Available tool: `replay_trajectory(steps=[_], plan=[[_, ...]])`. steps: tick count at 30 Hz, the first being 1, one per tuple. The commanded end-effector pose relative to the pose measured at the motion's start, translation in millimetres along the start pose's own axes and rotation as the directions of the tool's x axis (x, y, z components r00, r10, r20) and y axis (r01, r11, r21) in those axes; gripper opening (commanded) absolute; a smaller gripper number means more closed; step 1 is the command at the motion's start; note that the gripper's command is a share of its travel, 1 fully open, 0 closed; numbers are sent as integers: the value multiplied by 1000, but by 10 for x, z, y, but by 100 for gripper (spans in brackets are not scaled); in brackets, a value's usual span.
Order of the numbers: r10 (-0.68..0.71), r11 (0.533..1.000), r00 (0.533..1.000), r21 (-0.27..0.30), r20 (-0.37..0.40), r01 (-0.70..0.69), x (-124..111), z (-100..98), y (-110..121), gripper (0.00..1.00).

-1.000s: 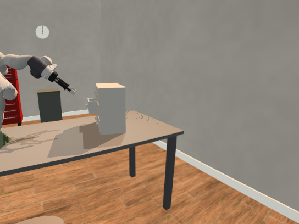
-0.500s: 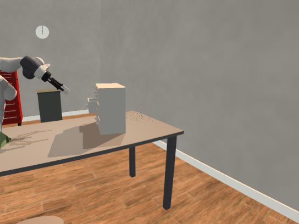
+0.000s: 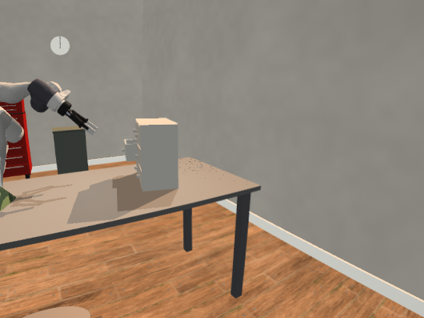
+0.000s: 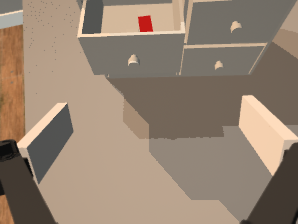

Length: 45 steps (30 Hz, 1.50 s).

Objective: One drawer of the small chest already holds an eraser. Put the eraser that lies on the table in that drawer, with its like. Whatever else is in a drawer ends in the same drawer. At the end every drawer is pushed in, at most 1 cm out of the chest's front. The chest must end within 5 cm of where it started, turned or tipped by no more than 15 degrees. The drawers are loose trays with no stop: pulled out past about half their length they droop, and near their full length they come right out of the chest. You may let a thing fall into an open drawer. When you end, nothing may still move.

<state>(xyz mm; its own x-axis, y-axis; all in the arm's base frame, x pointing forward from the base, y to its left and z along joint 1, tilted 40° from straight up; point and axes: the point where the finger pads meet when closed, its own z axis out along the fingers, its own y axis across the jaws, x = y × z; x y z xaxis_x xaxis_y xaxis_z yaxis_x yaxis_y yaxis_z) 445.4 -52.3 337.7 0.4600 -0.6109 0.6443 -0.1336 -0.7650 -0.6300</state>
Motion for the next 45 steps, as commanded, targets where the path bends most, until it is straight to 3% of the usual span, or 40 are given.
replay_trajectory(steps=[1,8,16,18,26,32,45], plan=[[22,1000,1000,3,9,-22,-12,2,-13,100],[22,1000,997,3,72,-22,11,-16,-14,100],[21,1000,959,2,283,-22,84,-80,-9,100],[21,1000,959,2,283,-22,84,-80,-9,100],[18,1000,859,2,512,-22,172,-154,-6,100],[16,1000,766,2,643,-22,229,-201,-6,100],[13,1000,653,2,757,-22,285,-249,-4,100]])
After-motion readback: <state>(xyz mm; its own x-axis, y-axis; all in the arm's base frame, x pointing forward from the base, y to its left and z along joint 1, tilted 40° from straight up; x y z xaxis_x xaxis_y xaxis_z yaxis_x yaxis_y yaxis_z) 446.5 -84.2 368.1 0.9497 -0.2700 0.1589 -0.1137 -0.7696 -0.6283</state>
